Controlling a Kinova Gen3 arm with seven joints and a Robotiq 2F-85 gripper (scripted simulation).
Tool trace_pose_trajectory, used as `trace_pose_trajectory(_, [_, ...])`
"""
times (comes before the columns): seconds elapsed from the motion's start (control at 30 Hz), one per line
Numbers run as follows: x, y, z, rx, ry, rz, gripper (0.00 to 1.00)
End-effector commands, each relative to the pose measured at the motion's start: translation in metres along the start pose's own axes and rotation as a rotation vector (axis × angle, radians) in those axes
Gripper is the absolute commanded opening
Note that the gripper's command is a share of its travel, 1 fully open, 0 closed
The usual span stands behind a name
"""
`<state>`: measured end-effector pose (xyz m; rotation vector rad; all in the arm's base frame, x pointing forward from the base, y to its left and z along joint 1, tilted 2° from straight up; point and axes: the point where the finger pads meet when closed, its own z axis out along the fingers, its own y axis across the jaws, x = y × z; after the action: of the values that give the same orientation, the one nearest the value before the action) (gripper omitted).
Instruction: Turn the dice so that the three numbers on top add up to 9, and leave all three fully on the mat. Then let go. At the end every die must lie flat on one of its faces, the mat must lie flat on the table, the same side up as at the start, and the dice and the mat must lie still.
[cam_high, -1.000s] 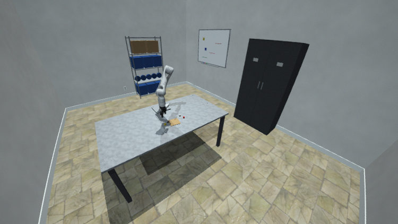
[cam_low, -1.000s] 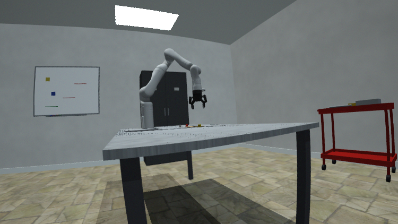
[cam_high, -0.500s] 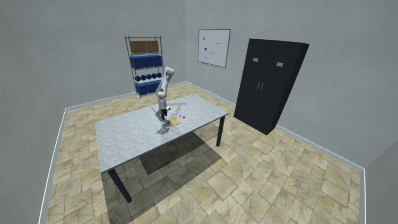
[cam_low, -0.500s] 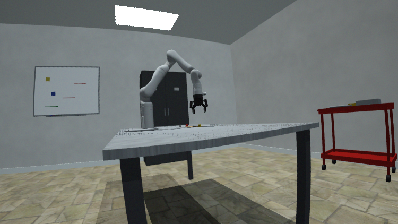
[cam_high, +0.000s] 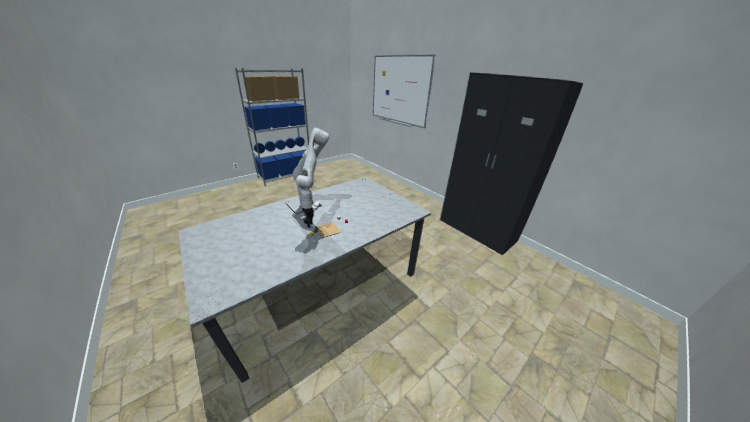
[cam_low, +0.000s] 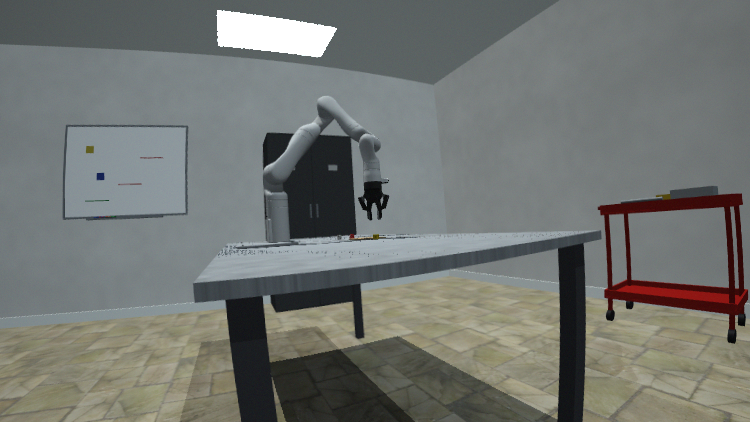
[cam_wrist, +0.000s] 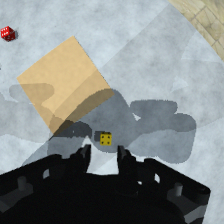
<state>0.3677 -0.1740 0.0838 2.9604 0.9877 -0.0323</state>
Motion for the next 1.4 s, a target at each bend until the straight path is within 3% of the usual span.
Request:
trace_pose_trajectory(0.0, [0.000, 0.000, 0.000, -0.001, 0.001, 0.000, 0.35])
trace_pose_trajectory(1.03, [0.000, 0.000, 0.001, -0.001, 0.001, 0.000, 0.35])
trace_pose_trajectory(1.37, [0.000, 0.000, 0.011, -0.001, 0.001, 0.000, 0.35])
